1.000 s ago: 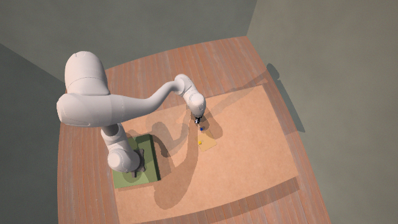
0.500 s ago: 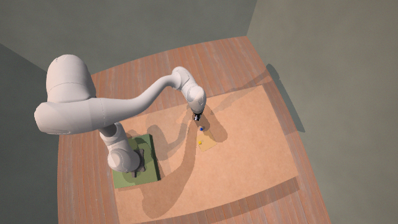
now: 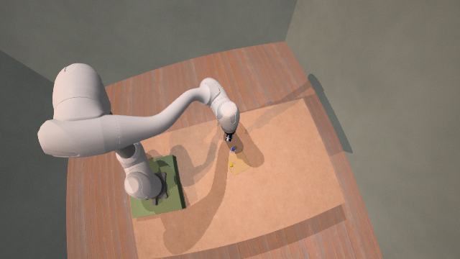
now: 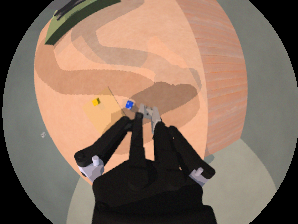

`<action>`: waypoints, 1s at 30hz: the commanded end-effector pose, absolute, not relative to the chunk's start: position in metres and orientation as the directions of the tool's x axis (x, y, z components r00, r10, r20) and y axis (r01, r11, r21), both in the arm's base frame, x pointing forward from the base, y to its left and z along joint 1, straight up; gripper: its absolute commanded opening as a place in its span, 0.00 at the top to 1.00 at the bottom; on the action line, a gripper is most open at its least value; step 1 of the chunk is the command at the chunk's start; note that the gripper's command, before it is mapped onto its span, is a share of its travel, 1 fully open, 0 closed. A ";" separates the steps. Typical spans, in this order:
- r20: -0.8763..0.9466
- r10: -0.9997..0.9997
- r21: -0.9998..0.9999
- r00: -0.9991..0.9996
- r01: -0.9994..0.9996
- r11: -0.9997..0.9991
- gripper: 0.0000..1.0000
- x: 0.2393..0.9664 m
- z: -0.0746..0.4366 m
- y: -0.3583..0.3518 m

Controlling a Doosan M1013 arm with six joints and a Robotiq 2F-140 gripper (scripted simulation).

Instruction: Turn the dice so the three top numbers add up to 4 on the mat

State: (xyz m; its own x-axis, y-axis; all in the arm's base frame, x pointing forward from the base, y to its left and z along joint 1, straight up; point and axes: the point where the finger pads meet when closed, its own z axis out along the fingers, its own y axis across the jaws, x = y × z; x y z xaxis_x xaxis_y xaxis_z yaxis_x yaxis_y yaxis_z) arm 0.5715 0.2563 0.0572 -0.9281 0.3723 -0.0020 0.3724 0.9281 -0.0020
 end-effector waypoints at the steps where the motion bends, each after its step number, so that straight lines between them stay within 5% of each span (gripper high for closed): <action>1: 0.000 0.206 0.000 -0.978 0.206 0.978 0.91 0.584 0.059 0.206; 14: 0.000 -0.151 0.000 -0.989 -0.151 0.989 0.91 0.596 0.061 0.100; 30: 0.000 -0.160 0.000 -0.987 -0.160 0.987 0.91 0.596 0.061 0.097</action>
State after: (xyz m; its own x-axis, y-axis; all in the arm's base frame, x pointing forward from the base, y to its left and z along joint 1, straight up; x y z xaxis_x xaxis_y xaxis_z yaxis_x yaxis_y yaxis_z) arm 0.5961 0.0970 0.0612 -0.9871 -0.1600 -0.0002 -0.1600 0.9871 -0.0005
